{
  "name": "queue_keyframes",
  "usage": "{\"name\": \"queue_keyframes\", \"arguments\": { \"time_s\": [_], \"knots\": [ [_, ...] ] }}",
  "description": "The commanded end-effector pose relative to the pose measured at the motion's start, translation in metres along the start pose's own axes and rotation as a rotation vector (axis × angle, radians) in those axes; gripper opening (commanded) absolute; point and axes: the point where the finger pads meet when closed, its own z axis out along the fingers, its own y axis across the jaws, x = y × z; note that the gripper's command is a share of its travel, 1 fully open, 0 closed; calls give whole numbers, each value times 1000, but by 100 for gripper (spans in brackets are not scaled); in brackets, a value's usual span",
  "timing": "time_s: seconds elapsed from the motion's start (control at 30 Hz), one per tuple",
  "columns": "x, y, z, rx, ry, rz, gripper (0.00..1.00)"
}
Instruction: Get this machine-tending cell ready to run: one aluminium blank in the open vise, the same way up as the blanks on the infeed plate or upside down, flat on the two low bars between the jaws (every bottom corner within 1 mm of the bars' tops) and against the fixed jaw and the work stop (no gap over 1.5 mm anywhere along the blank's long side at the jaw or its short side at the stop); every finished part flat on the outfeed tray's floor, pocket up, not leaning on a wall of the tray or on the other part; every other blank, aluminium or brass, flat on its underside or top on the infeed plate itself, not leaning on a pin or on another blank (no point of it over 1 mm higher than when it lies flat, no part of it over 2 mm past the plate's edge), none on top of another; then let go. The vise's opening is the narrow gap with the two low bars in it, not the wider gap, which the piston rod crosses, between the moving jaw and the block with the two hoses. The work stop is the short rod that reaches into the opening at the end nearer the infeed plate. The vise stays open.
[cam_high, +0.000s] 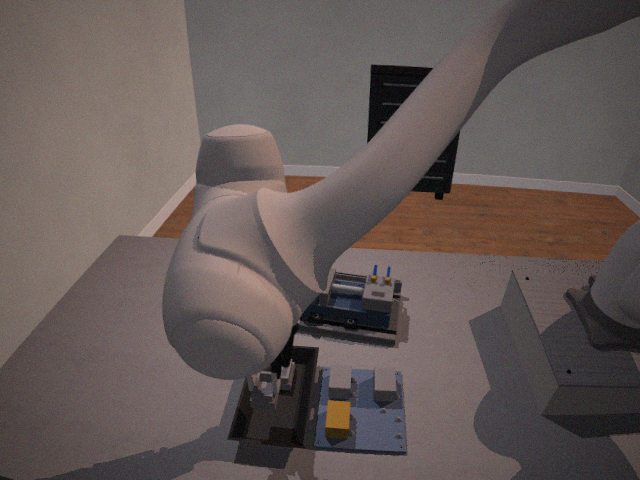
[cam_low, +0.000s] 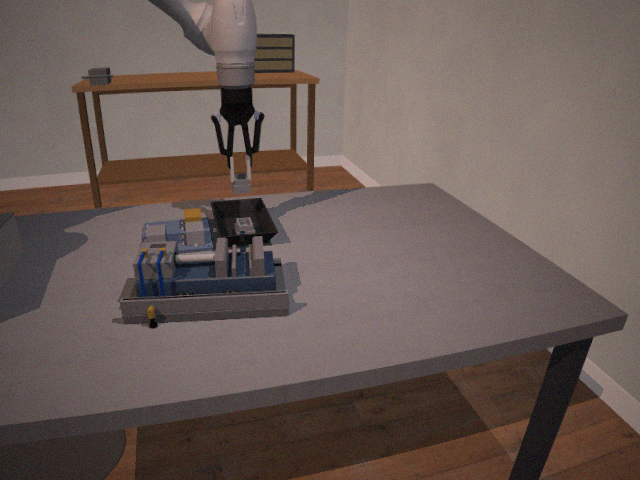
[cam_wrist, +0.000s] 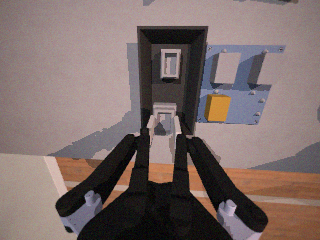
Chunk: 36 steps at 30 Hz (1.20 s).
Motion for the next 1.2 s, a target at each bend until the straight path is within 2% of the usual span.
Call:
{"name": "queue_keyframes", "arguments": {
  "time_s": [0.0,0.73,1.17],
  "knots": [
    [1,4,14,-9,1,-2,0],
    [1,5,51,-9,1,-2,0],
    [1,5,62,-9,1,-2,0]
  ]
}}
